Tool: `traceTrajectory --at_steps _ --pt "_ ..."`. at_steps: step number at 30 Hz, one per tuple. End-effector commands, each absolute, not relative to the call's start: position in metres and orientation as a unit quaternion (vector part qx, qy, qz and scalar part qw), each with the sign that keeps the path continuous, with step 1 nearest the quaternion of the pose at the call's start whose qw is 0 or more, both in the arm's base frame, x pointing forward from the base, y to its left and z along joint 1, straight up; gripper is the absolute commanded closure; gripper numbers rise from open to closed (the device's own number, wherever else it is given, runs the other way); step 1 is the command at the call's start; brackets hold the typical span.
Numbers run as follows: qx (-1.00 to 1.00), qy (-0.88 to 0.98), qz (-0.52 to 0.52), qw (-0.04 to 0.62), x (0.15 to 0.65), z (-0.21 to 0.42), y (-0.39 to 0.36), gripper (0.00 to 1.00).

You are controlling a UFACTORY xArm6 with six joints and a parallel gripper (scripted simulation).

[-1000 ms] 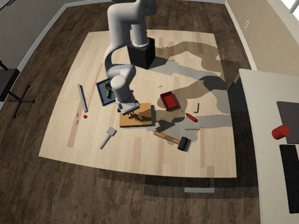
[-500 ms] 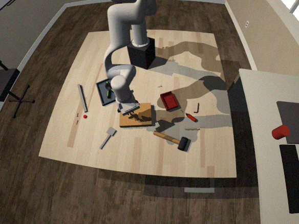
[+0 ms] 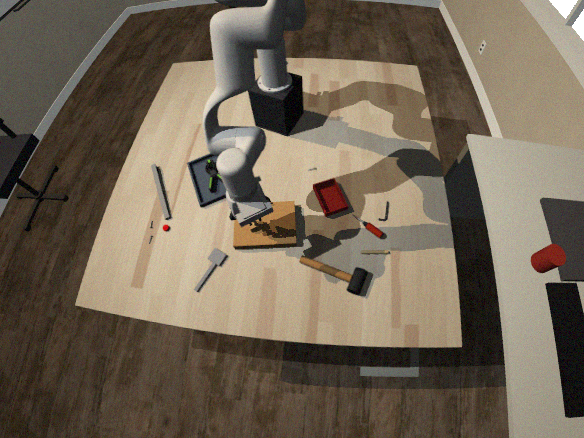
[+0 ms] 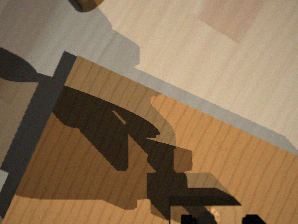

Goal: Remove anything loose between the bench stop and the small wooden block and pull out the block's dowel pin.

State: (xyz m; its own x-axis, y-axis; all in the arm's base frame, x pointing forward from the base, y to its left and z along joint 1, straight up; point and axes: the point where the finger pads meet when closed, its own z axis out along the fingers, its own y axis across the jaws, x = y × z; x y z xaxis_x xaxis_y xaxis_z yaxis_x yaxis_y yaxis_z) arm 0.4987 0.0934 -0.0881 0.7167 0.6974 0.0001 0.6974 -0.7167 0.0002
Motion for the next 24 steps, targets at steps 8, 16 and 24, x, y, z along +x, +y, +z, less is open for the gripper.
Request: traceTrajectory --at_steps 8,16,24 --pt "0.926 0.376 0.002 0.000 0.500 -0.094 0.094 0.72" --pt "0.926 0.376 0.002 0.000 0.500 -0.101 0.094 0.72" --pt "0.926 0.376 0.002 0.000 0.500 -0.109 0.094 0.72"
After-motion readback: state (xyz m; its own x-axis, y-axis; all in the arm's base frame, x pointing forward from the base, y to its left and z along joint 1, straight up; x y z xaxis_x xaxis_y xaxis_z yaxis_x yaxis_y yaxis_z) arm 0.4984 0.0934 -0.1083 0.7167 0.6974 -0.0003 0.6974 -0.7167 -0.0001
